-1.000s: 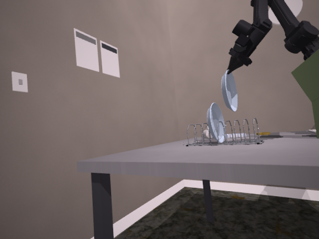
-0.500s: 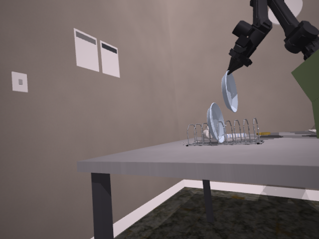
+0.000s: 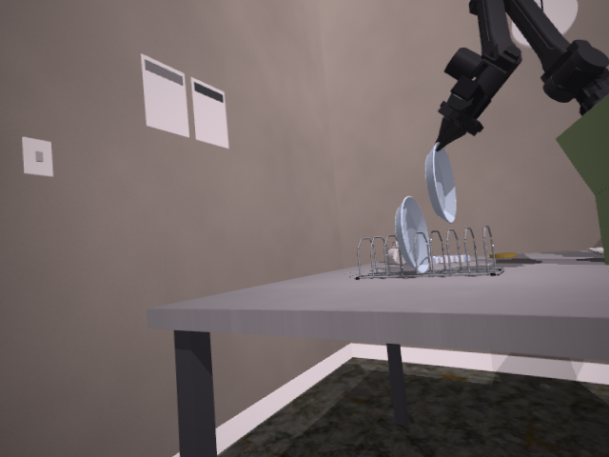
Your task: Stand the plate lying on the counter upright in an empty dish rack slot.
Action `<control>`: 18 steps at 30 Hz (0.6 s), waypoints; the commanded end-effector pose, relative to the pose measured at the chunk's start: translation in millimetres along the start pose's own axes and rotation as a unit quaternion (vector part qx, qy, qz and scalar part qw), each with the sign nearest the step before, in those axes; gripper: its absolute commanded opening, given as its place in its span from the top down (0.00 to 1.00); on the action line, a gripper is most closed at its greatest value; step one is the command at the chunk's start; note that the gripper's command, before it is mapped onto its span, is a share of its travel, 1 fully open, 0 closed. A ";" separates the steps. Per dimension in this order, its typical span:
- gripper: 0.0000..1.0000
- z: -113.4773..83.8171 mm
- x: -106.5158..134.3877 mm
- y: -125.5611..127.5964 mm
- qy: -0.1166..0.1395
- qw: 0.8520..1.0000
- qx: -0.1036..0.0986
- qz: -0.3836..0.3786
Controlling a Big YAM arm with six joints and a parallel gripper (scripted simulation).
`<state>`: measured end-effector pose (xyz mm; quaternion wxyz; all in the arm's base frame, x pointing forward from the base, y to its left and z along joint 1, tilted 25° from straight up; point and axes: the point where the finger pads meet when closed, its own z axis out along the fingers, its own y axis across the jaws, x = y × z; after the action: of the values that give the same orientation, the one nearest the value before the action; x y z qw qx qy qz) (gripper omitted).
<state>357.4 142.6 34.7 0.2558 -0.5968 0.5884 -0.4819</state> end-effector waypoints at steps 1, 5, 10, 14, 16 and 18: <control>1.00 6.5 0.2 -8.8 0.001 1.000 0.014 0.014; 1.00 7.0 0.9 -12.0 0.001 1.000 0.019 0.020; 1.00 11.2 -1.6 -8.2 0.001 1.000 0.016 0.017; 1.00 8.4 -0.3 -17.5 -0.001 0.999 0.025 0.028; 1.00 7.7 -1.3 -17.5 -0.002 0.999 0.026 0.028; 1.00 7.7 -1.3 -17.5 -0.002 0.999 0.026 0.028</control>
<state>361.8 140.7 30.4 0.2621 -0.5928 0.5881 -0.4838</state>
